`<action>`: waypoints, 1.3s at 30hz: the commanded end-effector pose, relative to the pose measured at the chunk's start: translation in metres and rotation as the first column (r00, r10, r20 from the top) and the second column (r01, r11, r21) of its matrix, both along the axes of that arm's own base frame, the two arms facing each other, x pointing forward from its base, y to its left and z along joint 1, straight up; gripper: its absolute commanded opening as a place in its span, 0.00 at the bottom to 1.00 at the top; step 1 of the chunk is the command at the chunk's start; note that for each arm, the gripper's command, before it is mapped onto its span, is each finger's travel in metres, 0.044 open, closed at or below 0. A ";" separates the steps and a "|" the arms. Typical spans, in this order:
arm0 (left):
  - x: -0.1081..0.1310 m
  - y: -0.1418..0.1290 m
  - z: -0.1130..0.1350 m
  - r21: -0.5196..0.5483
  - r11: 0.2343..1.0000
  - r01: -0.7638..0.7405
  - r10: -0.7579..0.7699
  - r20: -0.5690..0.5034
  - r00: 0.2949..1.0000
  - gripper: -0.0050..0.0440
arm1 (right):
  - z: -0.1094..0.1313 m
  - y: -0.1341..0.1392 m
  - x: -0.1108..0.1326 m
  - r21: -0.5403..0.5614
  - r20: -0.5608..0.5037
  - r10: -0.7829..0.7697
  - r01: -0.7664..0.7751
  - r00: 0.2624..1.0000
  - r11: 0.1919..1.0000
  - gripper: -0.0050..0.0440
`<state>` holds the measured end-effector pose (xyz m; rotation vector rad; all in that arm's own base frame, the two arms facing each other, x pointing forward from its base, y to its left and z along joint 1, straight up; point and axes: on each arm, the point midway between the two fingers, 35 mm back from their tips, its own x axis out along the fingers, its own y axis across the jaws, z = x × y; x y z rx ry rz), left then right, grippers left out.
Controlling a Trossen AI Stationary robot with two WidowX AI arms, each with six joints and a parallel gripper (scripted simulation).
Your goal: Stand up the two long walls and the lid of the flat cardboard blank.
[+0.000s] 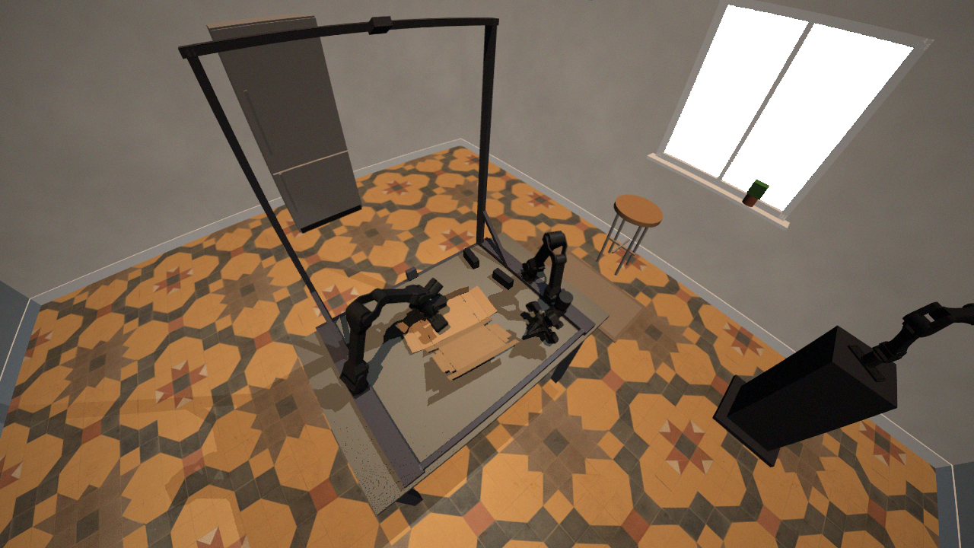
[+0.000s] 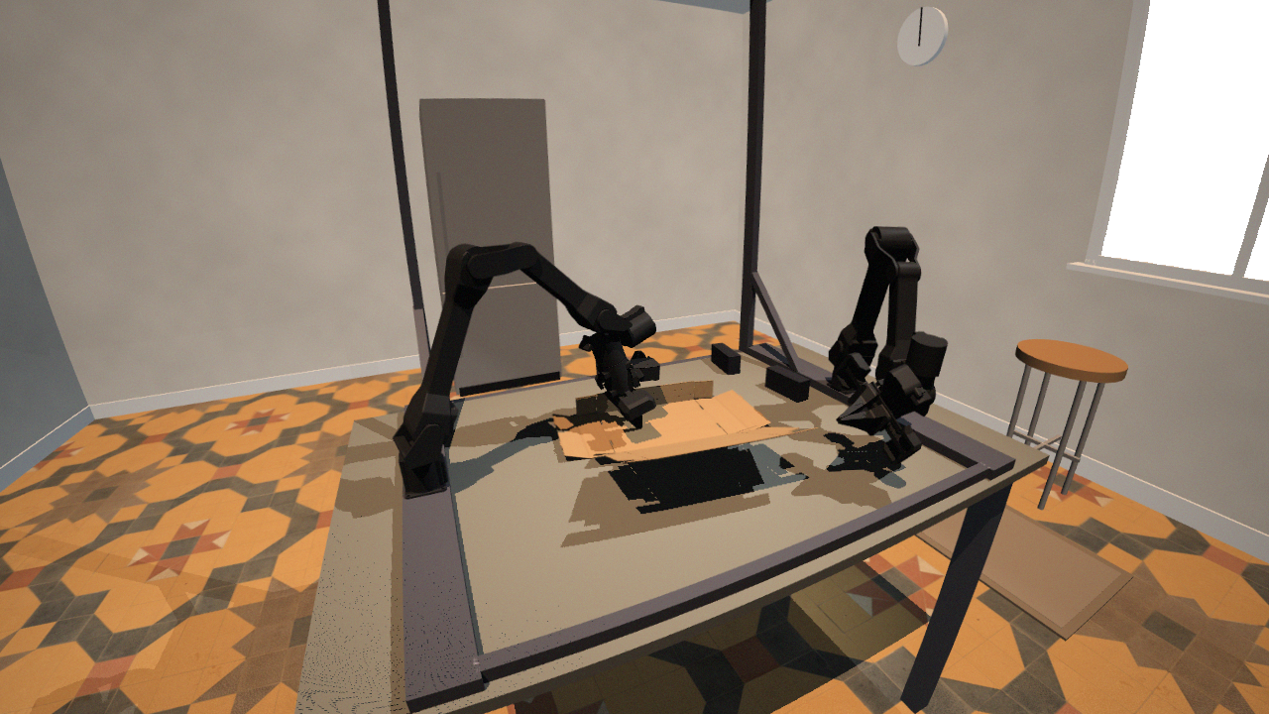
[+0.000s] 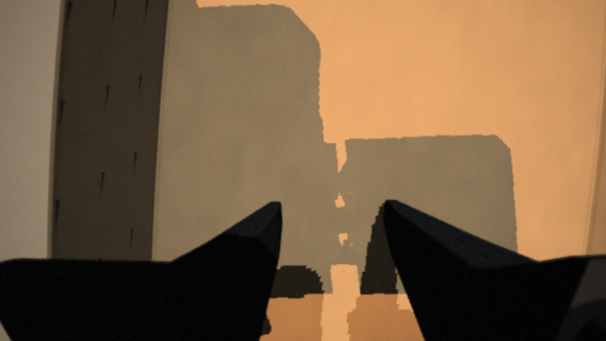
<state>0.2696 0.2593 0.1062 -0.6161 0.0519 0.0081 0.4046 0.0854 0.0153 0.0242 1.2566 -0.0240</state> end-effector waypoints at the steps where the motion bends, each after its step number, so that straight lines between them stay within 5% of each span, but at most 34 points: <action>1: 0.000 0.002 0.004 0.012 1.000 -0.006 0.006 0.006 1.000 0.10 | -0.035 -0.004 -0.021 -0.010 -0.080 -0.002 0.001 0.997 1.000 0.51; 12: 0.000 0.002 0.004 0.012 1.000 -0.006 0.006 0.006 1.000 0.10 | -0.040 -0.005 -0.026 -0.008 -0.073 -0.002 0.001 0.997 1.000 0.51; 15: 0.001 0.002 0.005 0.012 1.000 -0.006 0.006 0.006 1.000 0.25 | -0.039 -0.005 -0.025 -0.008 -0.071 -0.002 0.001 0.997 1.000 0.51; 17: 0.001 0.002 0.005 0.012 1.000 -0.006 0.006 0.006 1.000 0.25 | -0.039 -0.005 -0.025 -0.008 -0.071 -0.002 0.001 0.997 1.000 0.51; 26: 0.001 0.002 0.005 0.012 1.000 -0.006 0.006 0.006 1.000 0.67 | -0.039 -0.005 -0.025 -0.004 -0.069 -0.003 0.003 0.998 1.000 0.51; 39: 0.001 0.002 0.005 0.012 1.000 -0.006 0.006 0.006 1.000 0.67 | -0.038 -0.004 -0.024 -0.003 -0.071 -0.004 0.003 0.997 1.000 0.51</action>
